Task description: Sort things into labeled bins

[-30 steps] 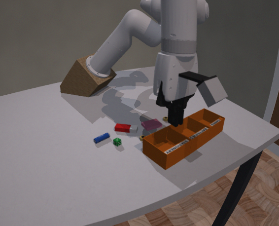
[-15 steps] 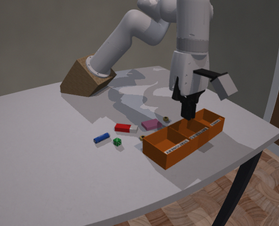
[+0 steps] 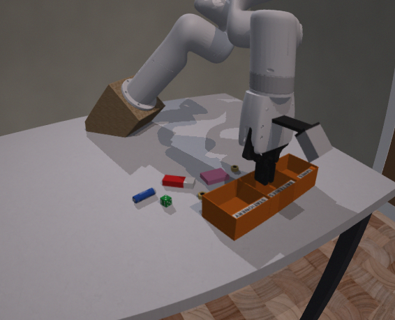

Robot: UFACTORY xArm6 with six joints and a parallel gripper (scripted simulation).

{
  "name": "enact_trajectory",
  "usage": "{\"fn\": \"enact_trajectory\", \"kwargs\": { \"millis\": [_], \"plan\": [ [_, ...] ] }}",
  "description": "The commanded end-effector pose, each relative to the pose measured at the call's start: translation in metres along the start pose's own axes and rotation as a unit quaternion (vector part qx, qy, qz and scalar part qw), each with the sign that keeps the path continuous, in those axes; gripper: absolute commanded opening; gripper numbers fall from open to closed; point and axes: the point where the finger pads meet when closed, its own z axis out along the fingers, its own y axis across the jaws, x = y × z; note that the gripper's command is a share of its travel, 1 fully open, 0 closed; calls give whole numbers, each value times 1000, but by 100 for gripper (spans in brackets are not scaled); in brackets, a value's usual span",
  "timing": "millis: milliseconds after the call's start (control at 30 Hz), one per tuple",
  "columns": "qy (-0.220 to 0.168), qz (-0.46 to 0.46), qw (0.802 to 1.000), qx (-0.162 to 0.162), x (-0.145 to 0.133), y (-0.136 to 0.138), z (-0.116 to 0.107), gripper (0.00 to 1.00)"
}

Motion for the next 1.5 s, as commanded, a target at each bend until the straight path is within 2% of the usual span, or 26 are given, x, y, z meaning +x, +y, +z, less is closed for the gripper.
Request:
{"fn": "enact_trajectory", "kwargs": {
  "millis": [0,200,1467],
  "plan": [
    [2,-1,1000,0,2,0,9,7],
    [2,-1,1000,0,2,0,25,7],
    [2,-1,1000,0,2,0,26,7]
  ]
}}
